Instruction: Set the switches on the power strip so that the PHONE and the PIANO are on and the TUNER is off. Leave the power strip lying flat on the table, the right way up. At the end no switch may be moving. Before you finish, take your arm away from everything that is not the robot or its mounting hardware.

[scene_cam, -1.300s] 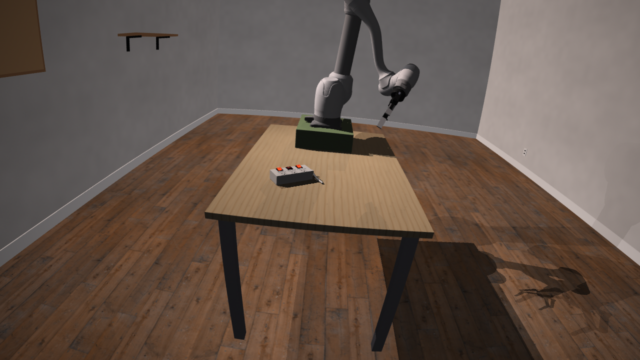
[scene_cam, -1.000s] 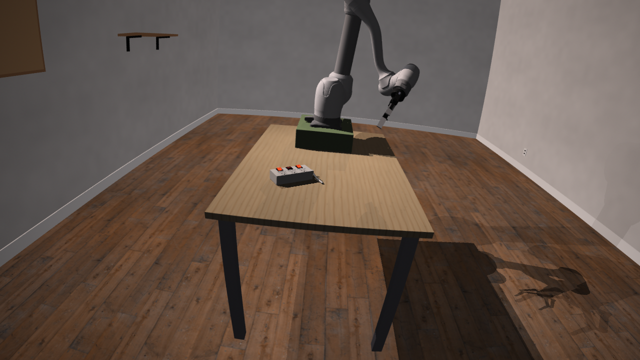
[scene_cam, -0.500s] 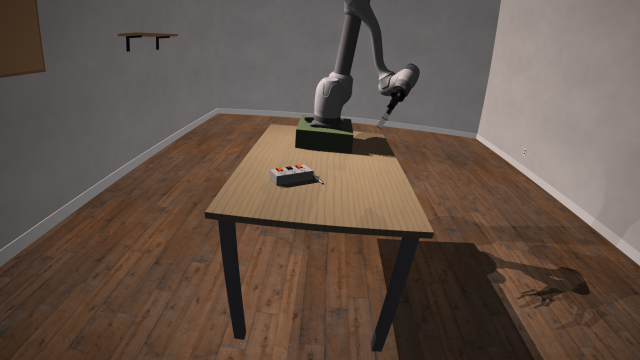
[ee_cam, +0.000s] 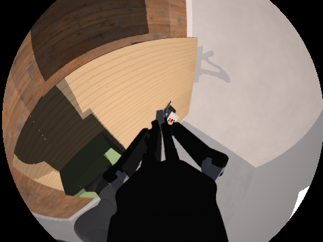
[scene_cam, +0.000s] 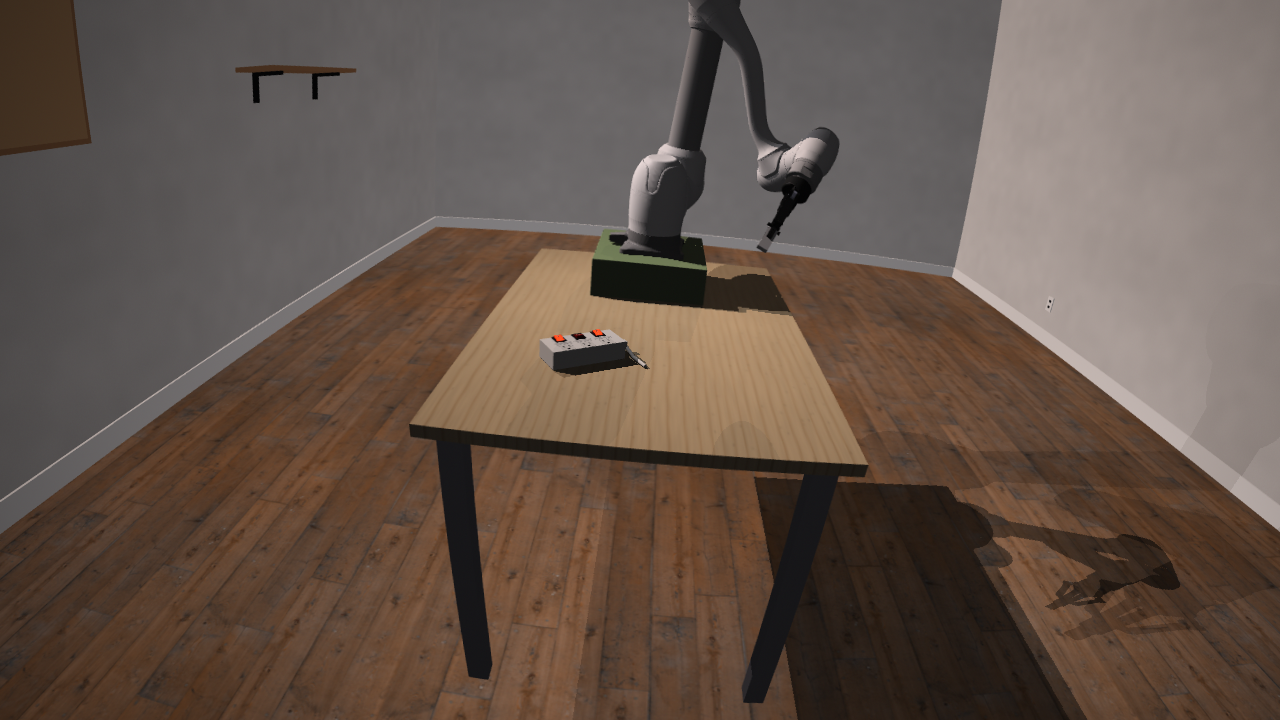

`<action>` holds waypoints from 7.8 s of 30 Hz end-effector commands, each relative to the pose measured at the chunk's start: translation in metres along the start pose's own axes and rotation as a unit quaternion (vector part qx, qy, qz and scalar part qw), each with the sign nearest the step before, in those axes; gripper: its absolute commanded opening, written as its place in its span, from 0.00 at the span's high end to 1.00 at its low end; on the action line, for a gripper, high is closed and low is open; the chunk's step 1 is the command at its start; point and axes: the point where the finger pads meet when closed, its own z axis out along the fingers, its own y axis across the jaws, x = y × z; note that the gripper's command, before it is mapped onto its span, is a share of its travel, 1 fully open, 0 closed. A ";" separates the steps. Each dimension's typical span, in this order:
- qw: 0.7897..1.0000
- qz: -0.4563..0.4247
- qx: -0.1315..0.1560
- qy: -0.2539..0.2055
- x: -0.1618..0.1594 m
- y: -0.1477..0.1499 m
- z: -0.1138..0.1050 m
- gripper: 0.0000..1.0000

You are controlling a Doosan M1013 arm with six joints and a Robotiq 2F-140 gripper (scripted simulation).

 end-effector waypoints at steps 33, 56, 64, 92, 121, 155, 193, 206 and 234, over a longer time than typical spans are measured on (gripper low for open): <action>0.968 0.015 0.235 -0.090 -0.066 0.024 0.136 1.00; 0.894 0.128 0.427 -0.041 -0.185 0.048 0.284 1.00; 0.880 0.163 0.446 -0.019 -0.222 0.052 0.315 1.00; 0.853 0.258 0.453 0.030 -0.342 0.051 0.388 1.00; 0.853 0.258 0.453 0.030 -0.342 0.051 0.388 1.00; 0.853 0.257 0.453 0.029 -0.321 0.017 0.425 1.00; 0.853 0.257 0.453 0.030 -0.307 -0.007 0.447 1.00; 0.853 0.257 0.453 0.030 -0.307 -0.007 0.447 1.00; 0.853 0.257 0.453 0.029 -0.335 0.039 0.401 1.00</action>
